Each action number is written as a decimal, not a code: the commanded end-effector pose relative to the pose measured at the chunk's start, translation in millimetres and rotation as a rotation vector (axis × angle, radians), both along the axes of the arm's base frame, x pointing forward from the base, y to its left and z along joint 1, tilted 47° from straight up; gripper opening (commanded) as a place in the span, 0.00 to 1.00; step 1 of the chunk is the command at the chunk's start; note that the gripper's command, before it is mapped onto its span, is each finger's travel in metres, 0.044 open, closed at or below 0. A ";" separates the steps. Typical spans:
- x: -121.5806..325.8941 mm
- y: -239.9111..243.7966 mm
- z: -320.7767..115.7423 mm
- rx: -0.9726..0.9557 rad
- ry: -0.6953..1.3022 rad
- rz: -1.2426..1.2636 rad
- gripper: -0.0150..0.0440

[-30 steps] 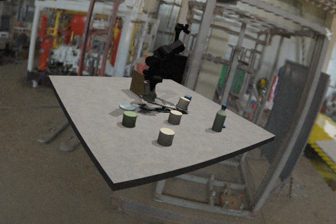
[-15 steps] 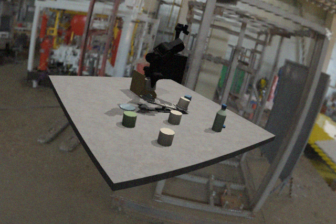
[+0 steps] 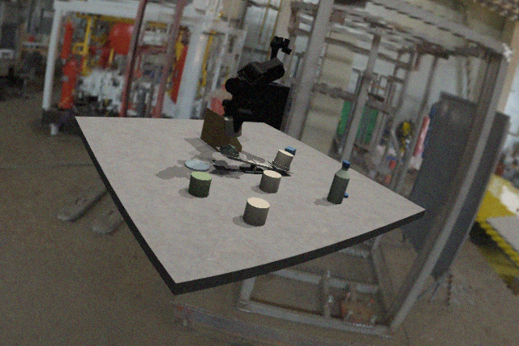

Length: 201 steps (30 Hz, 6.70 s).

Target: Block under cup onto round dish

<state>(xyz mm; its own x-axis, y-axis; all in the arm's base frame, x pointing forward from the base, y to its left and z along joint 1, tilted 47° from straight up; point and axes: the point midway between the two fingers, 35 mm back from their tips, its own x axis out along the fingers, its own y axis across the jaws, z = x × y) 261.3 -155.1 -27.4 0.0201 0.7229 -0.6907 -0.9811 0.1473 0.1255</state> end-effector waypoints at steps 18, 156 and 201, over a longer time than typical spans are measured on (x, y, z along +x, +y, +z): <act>0.1 0.4 -0.3 0.000 0.000 0.000 0.25; -20.1 4.0 -56.4 -0.021 0.376 -0.370 0.69; 7.1 71.3 -55.5 0.009 0.477 -0.469 0.69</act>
